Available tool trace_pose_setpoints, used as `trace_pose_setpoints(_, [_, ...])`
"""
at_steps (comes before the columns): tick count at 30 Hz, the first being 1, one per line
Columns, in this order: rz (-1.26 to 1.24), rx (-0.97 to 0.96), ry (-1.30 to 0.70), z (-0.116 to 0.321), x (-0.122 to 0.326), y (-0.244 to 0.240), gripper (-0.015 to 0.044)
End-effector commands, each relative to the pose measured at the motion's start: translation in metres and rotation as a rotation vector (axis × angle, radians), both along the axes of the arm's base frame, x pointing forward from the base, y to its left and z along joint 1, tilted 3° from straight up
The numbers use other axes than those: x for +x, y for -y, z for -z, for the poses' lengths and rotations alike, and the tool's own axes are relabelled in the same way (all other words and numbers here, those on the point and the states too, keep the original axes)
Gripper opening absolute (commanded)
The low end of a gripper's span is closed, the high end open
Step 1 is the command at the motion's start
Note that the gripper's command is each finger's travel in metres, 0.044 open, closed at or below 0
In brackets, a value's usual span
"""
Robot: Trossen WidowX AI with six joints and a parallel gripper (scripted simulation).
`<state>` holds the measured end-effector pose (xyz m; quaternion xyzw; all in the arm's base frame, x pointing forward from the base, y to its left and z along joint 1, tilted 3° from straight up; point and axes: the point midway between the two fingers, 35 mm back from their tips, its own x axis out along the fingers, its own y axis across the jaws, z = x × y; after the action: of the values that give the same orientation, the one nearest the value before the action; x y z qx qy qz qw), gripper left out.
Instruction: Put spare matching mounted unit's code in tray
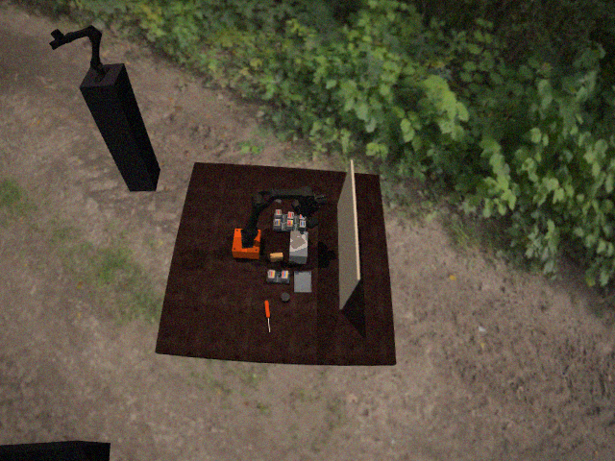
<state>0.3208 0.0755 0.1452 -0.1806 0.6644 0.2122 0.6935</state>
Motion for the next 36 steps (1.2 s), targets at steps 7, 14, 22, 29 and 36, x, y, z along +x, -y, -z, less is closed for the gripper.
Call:
trace_pose_setpoints(7, [-0.891, -0.011, 0.04, 0.042, -0.125, -0.073, 0.044])
trace_pose_setpoints(14, [-0.948, -0.012, 0.043, 0.045, -0.134, -0.075, 0.044])
trace_pose_setpoints(22, [-0.948, -0.011, 0.042, 0.063, -0.138, -0.078, 0.0335])
trace_pose_setpoints(29, [-0.948, -0.011, 0.042, 0.085, -0.144, -0.079, 0.03])
trace_pose_setpoints(36, [-0.948, -0.011, 0.042, 0.086, -0.142, -0.079, 0.03])
